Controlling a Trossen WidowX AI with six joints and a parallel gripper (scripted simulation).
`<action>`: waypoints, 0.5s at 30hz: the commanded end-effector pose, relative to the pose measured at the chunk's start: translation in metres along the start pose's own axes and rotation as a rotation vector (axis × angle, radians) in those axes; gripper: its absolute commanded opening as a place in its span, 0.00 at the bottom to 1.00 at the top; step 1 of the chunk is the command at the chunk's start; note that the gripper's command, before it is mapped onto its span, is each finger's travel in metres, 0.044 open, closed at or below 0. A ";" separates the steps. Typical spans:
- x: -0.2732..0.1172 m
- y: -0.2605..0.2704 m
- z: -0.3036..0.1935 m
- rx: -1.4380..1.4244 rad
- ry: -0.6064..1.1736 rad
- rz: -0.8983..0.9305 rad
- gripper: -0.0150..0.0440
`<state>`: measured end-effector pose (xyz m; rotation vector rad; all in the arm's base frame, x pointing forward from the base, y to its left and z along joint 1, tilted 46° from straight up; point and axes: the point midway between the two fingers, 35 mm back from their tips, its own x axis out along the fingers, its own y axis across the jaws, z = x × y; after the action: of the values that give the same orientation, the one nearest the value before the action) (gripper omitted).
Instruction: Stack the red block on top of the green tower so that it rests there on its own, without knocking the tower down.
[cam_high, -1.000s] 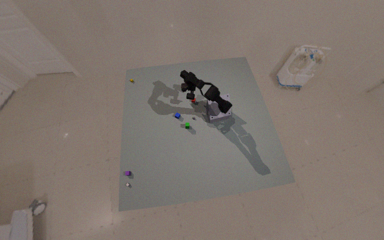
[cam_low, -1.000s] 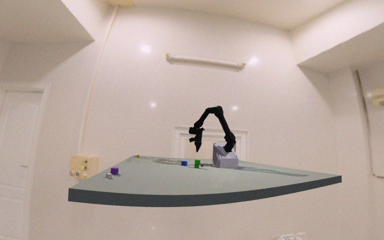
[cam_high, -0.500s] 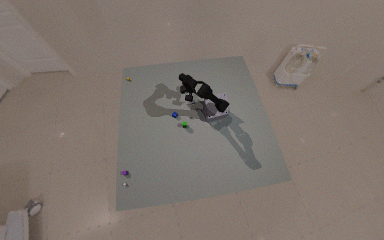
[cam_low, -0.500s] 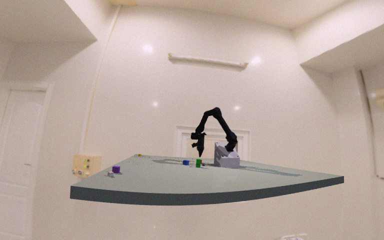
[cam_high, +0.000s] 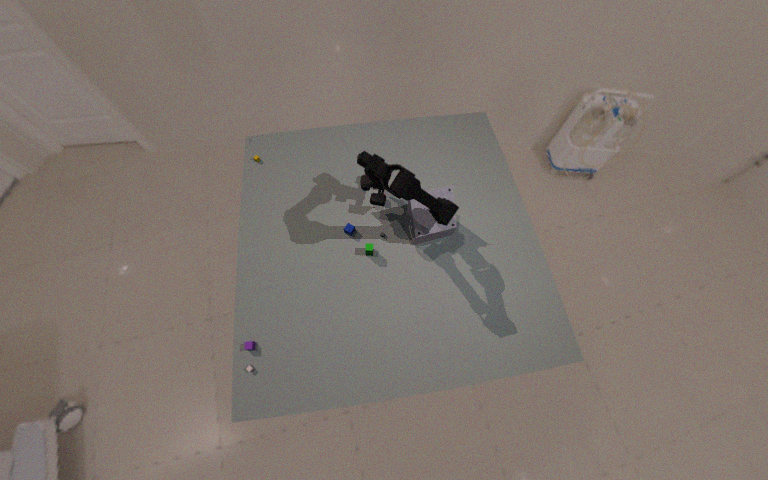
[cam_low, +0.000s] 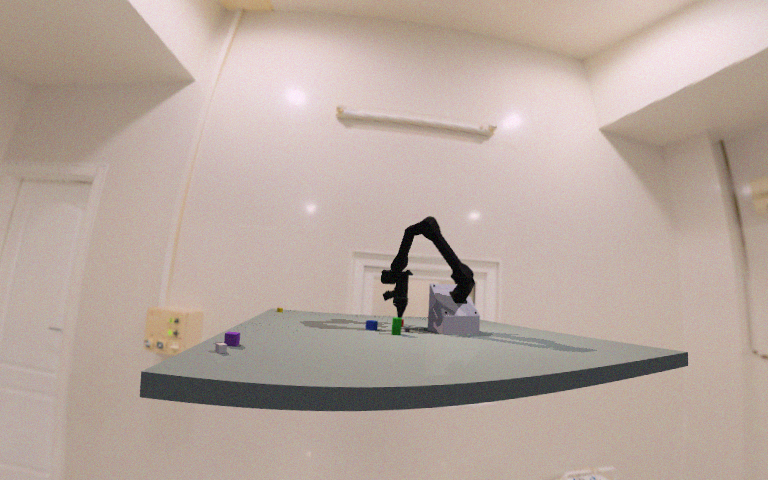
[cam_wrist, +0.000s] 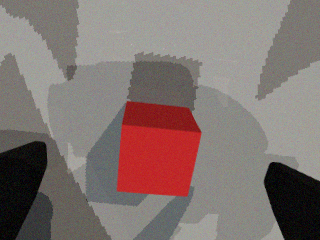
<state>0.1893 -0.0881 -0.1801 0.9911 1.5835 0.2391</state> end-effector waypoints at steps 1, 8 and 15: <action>0.006 0.001 -0.001 0.006 0.002 0.007 1.00; 0.018 0.001 -0.002 0.006 0.002 0.008 1.00; 0.026 0.002 -0.002 0.006 0.002 0.009 1.00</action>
<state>0.1904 -0.0710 -0.1960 0.9924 1.5837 0.2418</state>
